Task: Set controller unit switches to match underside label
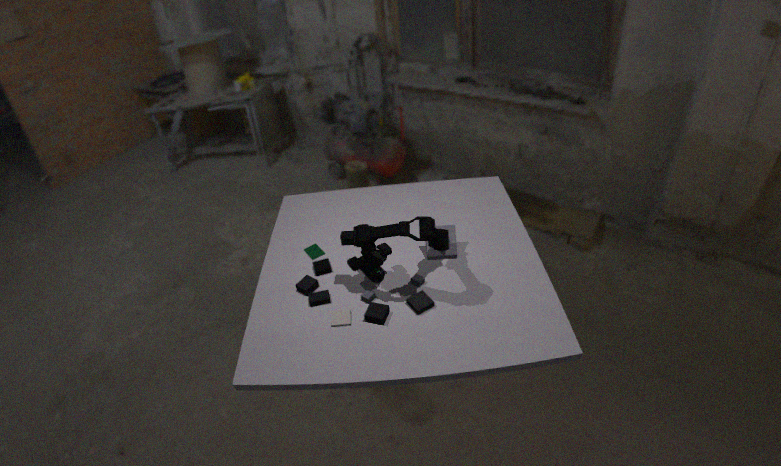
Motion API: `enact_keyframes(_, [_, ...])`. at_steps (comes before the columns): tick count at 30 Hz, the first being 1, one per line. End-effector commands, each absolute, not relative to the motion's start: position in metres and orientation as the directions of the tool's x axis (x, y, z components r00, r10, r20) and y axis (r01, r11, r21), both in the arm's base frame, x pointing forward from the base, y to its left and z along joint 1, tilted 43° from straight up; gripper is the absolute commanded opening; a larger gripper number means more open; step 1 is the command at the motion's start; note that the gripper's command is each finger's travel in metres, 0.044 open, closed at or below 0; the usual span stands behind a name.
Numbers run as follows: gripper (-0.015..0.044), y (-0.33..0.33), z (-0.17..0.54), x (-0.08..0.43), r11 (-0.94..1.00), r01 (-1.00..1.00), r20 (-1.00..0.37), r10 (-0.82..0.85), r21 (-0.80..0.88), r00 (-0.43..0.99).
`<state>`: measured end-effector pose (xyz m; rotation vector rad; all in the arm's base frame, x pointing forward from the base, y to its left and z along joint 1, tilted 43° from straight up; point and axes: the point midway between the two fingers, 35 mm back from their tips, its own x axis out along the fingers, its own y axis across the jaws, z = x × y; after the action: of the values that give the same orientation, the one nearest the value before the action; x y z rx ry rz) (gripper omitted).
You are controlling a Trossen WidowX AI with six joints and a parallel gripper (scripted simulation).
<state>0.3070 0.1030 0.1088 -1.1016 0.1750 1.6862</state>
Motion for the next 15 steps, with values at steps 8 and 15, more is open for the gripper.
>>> enact_keyframes(8, [0.0, 0.072, 0.139, 0.309, -0.423, -0.819, -0.732, 0.682, -0.387, -0.007])
enact_keyframes(15, [0.0, 0.037, 0.106, 0.342, -0.424, -0.818, -0.733, 0.68, -0.387, -0.005])
